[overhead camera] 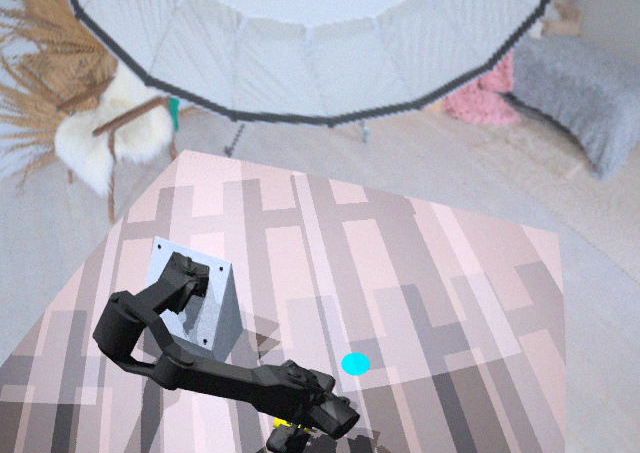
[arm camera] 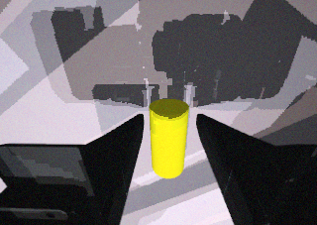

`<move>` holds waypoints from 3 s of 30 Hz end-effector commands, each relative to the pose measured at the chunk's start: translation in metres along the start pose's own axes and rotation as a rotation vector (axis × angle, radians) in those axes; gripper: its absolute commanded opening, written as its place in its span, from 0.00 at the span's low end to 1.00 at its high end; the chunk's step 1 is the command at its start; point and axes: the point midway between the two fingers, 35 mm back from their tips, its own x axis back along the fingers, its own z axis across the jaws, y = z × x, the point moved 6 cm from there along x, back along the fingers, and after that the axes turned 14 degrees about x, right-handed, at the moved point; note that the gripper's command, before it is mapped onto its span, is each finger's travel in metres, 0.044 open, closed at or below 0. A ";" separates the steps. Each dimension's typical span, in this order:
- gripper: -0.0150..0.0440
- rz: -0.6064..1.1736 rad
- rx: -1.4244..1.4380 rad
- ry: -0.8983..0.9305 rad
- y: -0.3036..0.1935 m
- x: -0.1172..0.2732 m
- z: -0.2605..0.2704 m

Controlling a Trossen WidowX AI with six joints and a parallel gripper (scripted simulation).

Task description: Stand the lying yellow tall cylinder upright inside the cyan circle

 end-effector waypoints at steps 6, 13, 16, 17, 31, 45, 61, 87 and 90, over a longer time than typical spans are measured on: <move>0.43 -0.001 0.005 0.004 0.000 -0.002 0.001; 0.43 -0.003 0.004 0.009 0.003 0.015 0.001; 0.43 -0.003 0.004 0.011 0.004 0.024 0.001; 0.43 -0.003 0.004 0.012 0.005 0.027 0.001; 0.43 -0.003 0.003 0.014 0.005 0.071 0.001; 0.43 -0.003 0.005 0.008 0.000 0.108 0.000; 0.43 -0.017 0.275 0.026 0.030 0.114 0.034; 0.43 -0.032 0.759 0.032 0.070 0.125 0.107; 0.43 -0.032 0.815 0.031 0.073 0.126 0.116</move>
